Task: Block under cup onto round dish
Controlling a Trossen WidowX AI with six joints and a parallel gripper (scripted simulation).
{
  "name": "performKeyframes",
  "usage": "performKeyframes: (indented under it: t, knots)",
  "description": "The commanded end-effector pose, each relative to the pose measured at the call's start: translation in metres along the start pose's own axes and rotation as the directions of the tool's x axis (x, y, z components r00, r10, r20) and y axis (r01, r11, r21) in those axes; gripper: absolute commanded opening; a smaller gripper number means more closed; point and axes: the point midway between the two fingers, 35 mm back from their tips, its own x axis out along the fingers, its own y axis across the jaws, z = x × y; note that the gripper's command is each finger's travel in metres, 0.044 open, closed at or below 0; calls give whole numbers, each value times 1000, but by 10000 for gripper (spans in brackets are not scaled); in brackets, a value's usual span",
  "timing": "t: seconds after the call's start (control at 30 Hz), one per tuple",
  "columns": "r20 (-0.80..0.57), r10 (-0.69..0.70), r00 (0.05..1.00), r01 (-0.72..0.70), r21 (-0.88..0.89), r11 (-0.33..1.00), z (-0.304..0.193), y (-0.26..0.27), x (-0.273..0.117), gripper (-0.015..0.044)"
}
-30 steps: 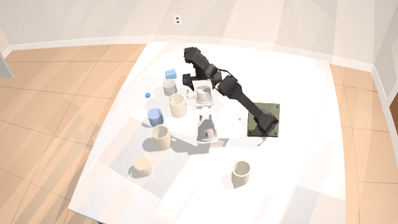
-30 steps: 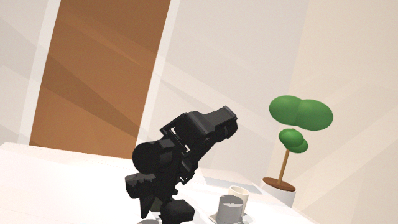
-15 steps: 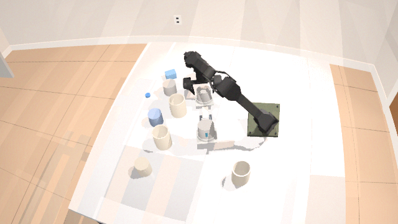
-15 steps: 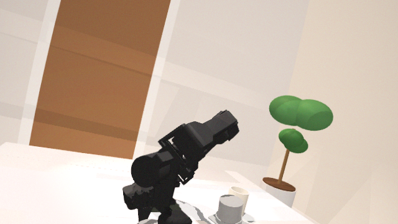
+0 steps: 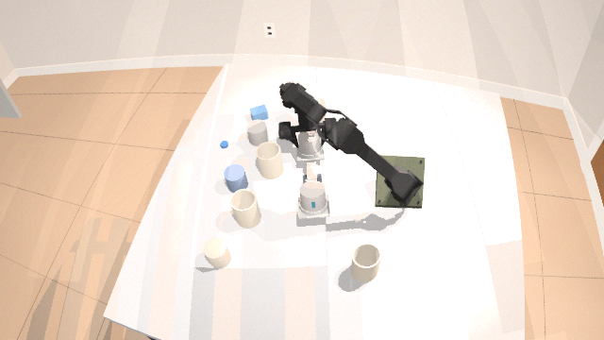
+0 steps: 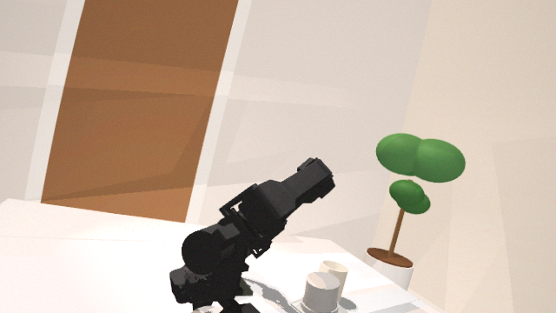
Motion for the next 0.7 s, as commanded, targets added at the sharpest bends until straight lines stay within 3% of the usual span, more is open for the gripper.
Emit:
performKeyframes:
  t: [0.0, 0.13, 0.53, 0.67]
  knots:
    - [-3, 3, 1000, -3, 5, 1000, 0, 0, 1, 341]
    - [-3, 3, 1000, -3, 5, 1000, 0, 0, 1, 315]
    - [2, 7, 1000, -7, 7, 1000, 1, 2, -10, 0]
    - [4, 9, 1000, -9, 8, 1000, 2, 3, -15, 0]
